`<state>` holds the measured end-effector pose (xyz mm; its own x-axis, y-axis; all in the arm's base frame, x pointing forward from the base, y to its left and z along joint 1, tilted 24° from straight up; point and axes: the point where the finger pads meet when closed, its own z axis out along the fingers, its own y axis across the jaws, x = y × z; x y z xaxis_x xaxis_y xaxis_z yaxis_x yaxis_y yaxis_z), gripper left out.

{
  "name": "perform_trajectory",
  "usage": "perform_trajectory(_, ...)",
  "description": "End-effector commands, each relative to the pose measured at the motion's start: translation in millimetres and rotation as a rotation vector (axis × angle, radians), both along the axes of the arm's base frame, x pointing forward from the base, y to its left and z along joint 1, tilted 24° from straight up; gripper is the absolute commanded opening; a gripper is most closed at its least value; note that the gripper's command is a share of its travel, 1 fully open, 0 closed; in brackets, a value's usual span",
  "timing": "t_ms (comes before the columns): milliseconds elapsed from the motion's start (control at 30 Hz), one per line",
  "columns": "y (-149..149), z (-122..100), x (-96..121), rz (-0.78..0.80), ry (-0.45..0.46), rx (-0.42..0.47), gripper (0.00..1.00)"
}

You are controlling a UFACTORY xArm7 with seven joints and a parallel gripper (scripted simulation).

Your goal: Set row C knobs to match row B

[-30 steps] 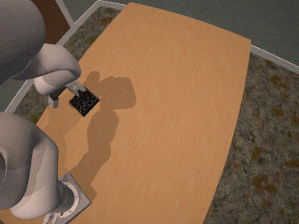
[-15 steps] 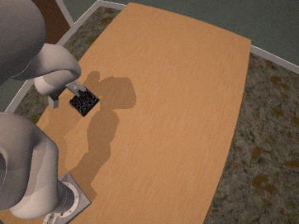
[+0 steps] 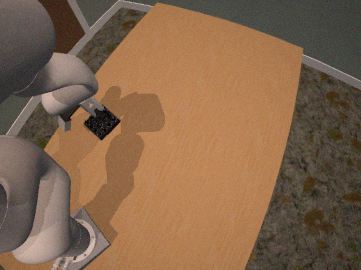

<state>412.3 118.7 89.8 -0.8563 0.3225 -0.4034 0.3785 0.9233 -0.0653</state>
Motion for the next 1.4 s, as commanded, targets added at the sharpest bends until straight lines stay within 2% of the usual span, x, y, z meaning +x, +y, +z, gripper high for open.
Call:
perform_trajectory(0,1,1,1,0.001,-0.002,0.001,0.19)
perform_trajectory(467,1,2,0,0.001,-0.002,0.001,0.19)
perform_trajectory(633,2,7,-2,0.001,-0.002,0.001,0.19)
perform_trajectory(1033,8,32,-11,0.001,-0.002,0.000,0.19)
perform_trajectory(1367,8,34,-12,0.001,-0.002,0.001,0.19)
